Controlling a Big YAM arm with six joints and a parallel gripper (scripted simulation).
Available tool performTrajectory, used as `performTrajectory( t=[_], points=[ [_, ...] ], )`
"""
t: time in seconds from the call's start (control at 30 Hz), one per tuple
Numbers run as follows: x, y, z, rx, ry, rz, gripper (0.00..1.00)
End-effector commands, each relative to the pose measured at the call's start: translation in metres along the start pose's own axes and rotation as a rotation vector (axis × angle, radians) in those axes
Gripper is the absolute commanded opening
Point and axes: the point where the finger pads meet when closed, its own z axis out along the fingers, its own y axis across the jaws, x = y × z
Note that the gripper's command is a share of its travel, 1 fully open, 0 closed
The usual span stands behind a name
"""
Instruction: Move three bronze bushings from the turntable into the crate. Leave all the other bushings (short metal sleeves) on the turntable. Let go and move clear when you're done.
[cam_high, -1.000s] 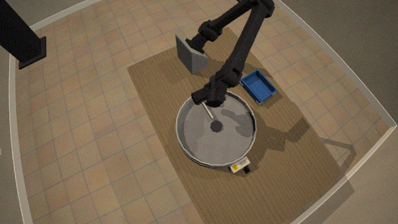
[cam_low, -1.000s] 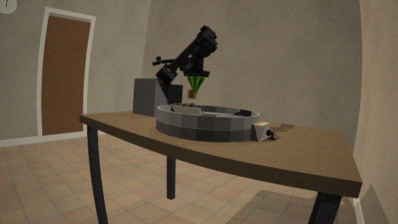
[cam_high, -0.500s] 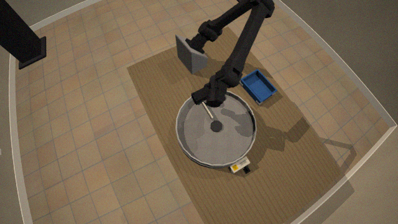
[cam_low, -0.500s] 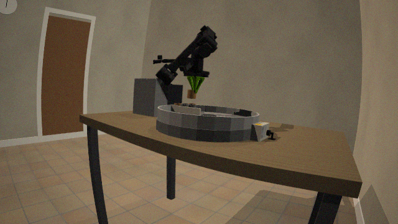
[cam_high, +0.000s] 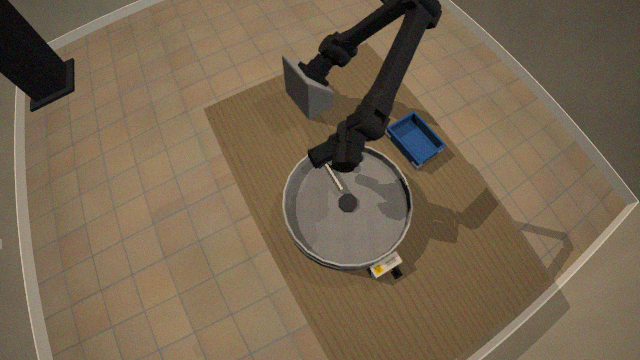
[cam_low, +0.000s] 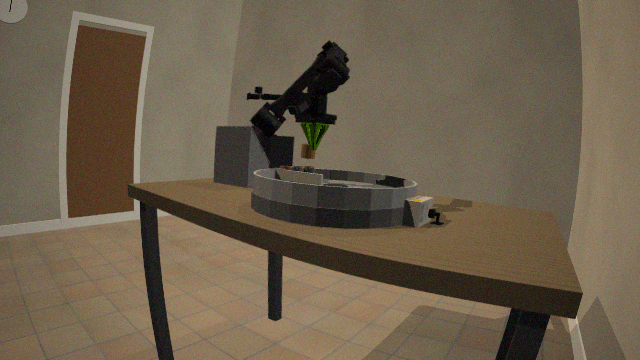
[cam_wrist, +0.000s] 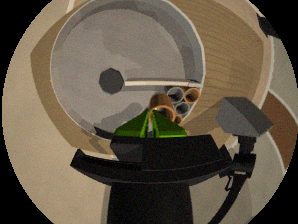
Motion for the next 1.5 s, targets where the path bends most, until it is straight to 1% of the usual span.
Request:
performTrajectory(
  t=[0.0,0.27,0.33,0.4,0.5,0.57,0.6,0.63,0.7,0.87,1.07,1.13,1.17,1.2,1.27,1.37,1.47],
  points=[
    [-0.005,0.014,-0.013,-0.028,-0.018,-0.023,0.0],
    [-0.004,0.014,-0.013,-0.027,-0.018,-0.024,0.0],
    [0.003,0.013,-0.012,-0.023,-0.019,-0.026,0.0],
    [0.011,0.004,-0.003,-0.001,-0.009,-0.011,0.0],
    [0.02,0.004,-0.003,-0.001,-0.007,-0.01,0.0],
    [0.02,0.004,-0.003,-0.001,-0.007,-0.01,0.0],
    [0.022,0.015,-0.009,-0.016,-0.018,-0.026,0.0],
    [0.028,0.004,-0.002,0.0,-0.006,-0.009,0.0],
    [0.039,0.004,-0.002,0.002,-0.004,-0.007,0.0],
    [0.077,0.003,-0.002,0.004,-0.002,-0.005,0.0],
    [0.138,0.004,-0.001,0.005,-0.001,-0.004,0.0],
    [0.138,0.004,-0.001,0.005,-0.001,-0.004,0.0],
    [0.151,0.015,-0.006,-0.016,-0.01,-0.027,0.0],
    [0.162,0.006,-0.002,0.003,-0.002,-0.007,0.0],
    [0.186,0.004,-0.001,0.006,0.0,-0.004,0.0],
    [0.232,0.021,-0.011,-0.023,-0.006,-0.035,0.0],
    [0.27,0.021,-0.01,-0.023,-0.007,-0.036,0.0]
  ],
)
